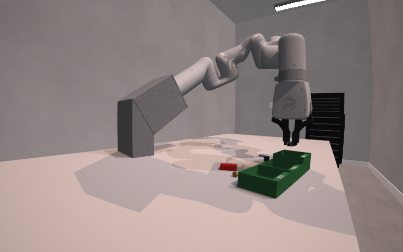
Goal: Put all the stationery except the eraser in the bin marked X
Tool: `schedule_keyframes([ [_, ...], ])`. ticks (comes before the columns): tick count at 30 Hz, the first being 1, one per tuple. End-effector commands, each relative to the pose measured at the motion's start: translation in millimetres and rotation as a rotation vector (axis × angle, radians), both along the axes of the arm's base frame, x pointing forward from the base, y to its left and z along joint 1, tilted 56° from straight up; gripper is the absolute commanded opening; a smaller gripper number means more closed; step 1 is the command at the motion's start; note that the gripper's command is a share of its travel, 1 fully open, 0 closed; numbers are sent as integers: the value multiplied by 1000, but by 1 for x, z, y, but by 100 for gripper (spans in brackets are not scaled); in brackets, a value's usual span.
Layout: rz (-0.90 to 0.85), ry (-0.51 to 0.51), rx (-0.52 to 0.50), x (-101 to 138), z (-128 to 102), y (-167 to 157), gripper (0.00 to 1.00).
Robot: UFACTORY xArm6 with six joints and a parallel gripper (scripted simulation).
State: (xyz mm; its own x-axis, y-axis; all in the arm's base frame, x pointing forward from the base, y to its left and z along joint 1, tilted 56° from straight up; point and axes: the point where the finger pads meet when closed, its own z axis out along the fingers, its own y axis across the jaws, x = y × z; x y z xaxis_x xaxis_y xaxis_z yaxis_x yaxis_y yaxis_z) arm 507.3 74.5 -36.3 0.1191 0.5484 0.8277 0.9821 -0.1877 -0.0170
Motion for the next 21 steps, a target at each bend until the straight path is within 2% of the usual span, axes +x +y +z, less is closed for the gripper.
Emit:
schedule_keyframes([
  [1,-2,-2,-1,1,1,-1,0],
  [21,-2,-2,-1,6,-17,25,0],
])
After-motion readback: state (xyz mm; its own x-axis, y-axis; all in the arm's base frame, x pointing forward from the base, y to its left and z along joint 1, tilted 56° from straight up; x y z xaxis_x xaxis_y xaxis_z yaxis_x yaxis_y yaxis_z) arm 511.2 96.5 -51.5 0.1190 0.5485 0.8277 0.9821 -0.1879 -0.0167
